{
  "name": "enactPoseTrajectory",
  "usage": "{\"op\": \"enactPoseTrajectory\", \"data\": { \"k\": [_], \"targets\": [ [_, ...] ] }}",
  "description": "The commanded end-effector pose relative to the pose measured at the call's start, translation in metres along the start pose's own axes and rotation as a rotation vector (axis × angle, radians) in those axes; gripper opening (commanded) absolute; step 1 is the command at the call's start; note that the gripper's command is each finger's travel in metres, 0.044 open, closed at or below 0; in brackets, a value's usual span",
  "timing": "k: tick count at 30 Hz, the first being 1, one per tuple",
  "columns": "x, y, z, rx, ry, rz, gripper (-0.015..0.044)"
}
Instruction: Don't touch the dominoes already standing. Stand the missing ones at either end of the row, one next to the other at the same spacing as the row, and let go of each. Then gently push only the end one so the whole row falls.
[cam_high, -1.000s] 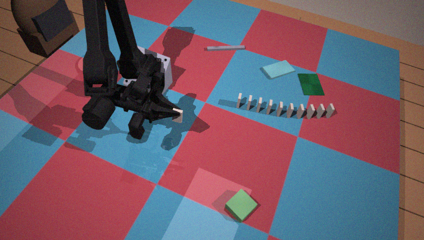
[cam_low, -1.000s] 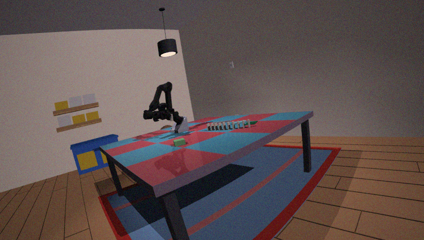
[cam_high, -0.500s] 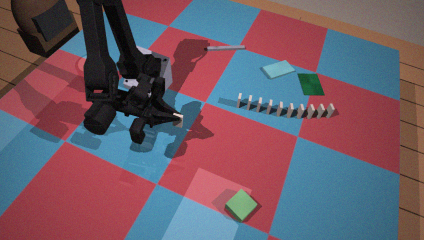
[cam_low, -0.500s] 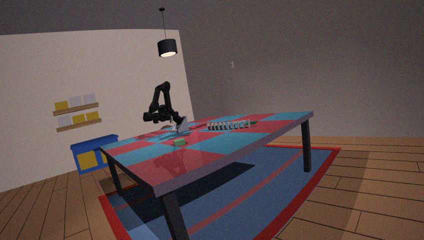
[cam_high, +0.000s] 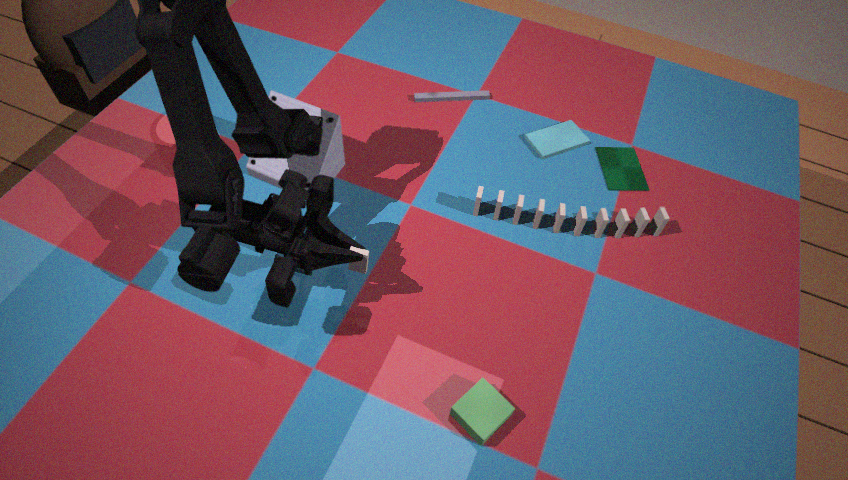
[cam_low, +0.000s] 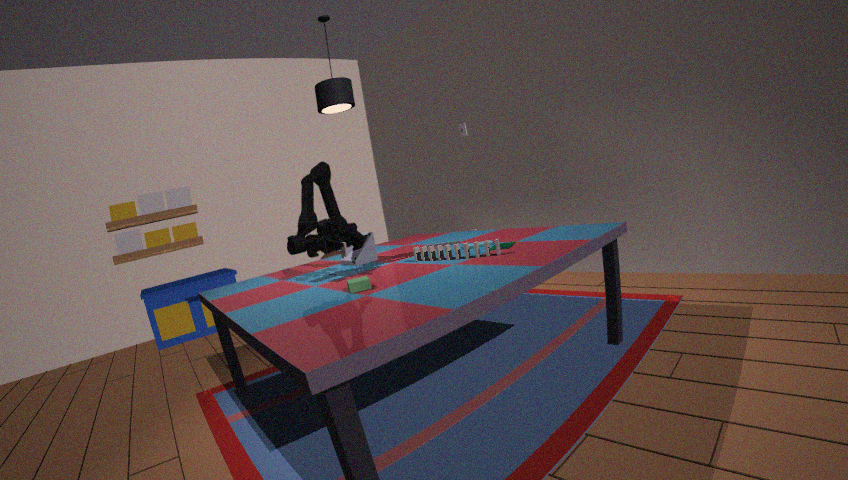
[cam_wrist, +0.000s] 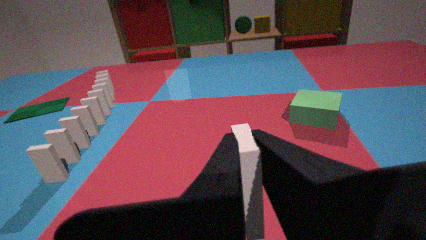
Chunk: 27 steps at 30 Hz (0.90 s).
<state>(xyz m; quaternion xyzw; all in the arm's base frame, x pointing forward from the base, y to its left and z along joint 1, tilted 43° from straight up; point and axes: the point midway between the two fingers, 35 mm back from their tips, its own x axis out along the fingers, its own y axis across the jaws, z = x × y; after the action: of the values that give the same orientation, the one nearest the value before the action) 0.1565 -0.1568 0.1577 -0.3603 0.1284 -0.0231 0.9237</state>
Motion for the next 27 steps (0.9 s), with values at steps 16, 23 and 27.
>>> {"op": "enactPoseTrajectory", "data": {
  "k": [16, 23, 27],
  "targets": [
    [0.008, 0.007, -0.043, 0.005, -0.004, 0.001, 0.0022],
    [0.010, 0.012, -0.058, 0.007, -0.003, 0.000, 0.0022],
    [0.011, 0.015, -0.065, 0.008, -0.003, -0.001, 0.0022]
  ]
}}
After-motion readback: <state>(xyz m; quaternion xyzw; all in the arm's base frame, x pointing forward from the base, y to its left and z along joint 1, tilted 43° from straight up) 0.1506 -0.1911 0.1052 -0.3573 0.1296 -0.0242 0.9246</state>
